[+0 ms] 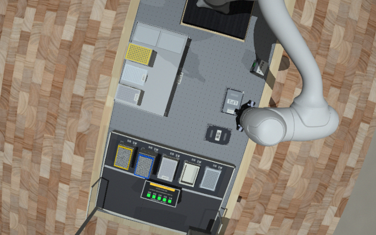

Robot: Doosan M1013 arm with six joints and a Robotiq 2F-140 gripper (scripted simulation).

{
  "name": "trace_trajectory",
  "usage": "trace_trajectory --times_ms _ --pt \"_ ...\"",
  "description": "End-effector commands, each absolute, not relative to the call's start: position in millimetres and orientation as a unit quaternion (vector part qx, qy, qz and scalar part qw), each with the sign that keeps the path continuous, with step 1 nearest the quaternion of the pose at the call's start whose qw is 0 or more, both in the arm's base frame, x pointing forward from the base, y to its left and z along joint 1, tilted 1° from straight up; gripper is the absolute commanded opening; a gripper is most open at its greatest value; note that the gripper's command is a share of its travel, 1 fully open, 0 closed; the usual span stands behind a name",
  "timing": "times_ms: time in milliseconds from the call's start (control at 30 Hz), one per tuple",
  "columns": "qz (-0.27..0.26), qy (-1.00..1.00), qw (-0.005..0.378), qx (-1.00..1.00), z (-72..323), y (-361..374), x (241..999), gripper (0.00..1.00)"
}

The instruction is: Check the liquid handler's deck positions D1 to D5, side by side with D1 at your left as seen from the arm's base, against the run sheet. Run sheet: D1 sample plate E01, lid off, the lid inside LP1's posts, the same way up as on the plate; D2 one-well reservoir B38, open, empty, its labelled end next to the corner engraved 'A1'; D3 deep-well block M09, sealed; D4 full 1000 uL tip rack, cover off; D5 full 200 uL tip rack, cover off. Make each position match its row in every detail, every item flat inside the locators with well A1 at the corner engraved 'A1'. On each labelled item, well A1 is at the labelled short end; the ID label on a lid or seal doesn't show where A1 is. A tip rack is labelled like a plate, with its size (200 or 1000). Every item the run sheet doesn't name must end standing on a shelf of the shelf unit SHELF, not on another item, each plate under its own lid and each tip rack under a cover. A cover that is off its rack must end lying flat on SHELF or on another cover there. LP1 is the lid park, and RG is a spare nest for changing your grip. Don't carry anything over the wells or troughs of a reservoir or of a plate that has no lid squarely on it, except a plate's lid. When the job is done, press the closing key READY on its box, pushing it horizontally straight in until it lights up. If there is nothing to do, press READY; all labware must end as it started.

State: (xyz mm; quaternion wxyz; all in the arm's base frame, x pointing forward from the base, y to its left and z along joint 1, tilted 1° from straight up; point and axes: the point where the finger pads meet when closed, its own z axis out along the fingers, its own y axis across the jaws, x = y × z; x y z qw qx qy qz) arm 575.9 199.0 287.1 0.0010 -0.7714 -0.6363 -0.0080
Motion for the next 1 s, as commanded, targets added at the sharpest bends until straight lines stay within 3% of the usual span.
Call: trace_trajectory --times_ms 0,967 --pt "-0.008 -0.635 -0.003 -0.772 287.9 198.7 555.4 0.1" --pt "-0.005 -0.635 -0.002 -0.772 285.9 203.0 428.2 0.1"
